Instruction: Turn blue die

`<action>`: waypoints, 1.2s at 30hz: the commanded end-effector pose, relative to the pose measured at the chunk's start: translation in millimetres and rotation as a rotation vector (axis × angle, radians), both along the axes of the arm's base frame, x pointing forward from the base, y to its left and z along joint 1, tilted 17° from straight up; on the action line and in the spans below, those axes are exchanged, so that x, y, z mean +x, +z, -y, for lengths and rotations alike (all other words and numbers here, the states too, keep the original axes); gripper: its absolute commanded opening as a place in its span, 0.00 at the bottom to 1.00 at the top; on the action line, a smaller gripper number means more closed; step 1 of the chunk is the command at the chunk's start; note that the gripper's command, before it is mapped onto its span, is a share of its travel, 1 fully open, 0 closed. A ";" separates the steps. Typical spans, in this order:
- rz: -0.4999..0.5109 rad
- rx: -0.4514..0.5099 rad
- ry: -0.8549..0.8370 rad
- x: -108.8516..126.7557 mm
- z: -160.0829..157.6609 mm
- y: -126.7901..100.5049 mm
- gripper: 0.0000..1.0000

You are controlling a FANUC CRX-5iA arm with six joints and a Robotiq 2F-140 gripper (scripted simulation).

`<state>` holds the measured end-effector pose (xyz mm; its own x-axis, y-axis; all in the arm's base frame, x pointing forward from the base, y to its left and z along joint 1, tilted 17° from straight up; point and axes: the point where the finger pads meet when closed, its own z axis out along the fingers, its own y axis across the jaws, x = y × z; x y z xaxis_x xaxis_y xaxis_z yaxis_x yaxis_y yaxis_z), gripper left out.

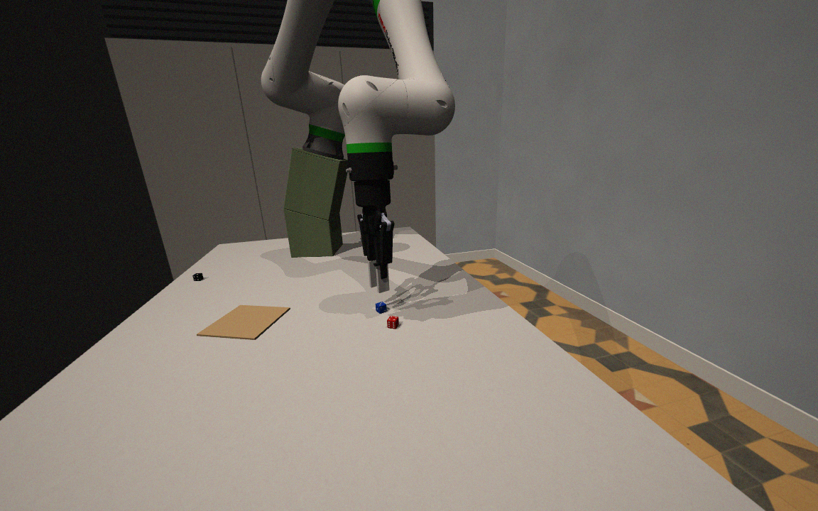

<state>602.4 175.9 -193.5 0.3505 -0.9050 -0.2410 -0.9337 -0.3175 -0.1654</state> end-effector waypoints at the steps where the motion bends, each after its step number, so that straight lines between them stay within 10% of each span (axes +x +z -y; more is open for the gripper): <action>1: 0.000 0.000 0.000 0.5 -0.7 -2.3 0.29; 36: 0.000 0.000 0.000 2.7 -9.2 -29.8 0.29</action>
